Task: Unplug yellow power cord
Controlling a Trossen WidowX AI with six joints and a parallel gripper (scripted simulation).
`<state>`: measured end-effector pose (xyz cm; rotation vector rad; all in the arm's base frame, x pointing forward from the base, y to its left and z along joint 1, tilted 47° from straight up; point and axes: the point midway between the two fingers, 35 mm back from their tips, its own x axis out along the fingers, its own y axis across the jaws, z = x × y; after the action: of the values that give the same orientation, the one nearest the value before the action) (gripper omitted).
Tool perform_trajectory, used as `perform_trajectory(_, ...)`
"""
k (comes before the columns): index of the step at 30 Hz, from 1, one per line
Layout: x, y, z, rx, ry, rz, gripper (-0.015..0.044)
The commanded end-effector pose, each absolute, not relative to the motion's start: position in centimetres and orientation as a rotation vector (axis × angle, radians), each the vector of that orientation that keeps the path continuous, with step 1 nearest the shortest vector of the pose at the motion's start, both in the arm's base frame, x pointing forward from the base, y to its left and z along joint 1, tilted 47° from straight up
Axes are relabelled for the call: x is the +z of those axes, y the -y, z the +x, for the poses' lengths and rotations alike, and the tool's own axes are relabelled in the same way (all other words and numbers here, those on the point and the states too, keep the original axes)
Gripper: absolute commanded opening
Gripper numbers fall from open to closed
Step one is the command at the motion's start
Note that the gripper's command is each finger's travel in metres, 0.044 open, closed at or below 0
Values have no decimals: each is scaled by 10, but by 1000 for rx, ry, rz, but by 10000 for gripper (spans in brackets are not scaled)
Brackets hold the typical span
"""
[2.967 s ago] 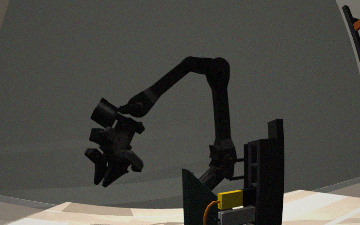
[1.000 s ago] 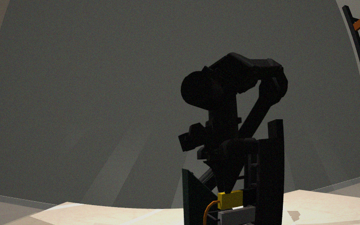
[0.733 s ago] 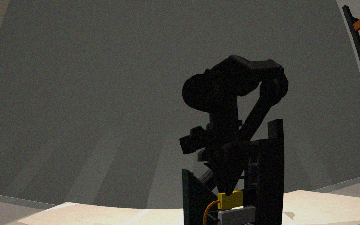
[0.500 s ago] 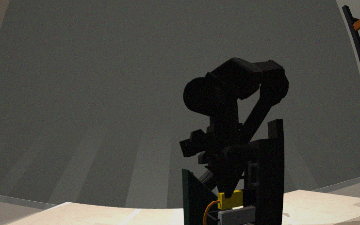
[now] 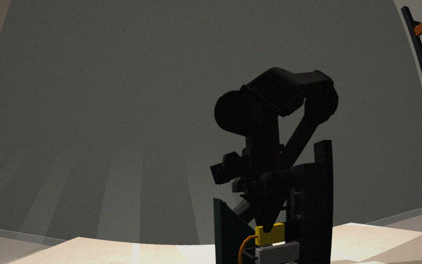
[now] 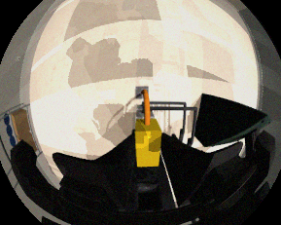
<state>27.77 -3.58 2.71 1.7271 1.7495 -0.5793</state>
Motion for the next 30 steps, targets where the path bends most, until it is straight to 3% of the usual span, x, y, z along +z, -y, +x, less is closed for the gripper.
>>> perform_trajectory(1, 23, 41, 279, -581, -1745, 1725, 0)
perform_trajectory(28, -4, 74, 284, -583, -1740, 1727, 0)
perform_trajectory(30, -1, 68, 285, -579, -1744, 1726, 53)
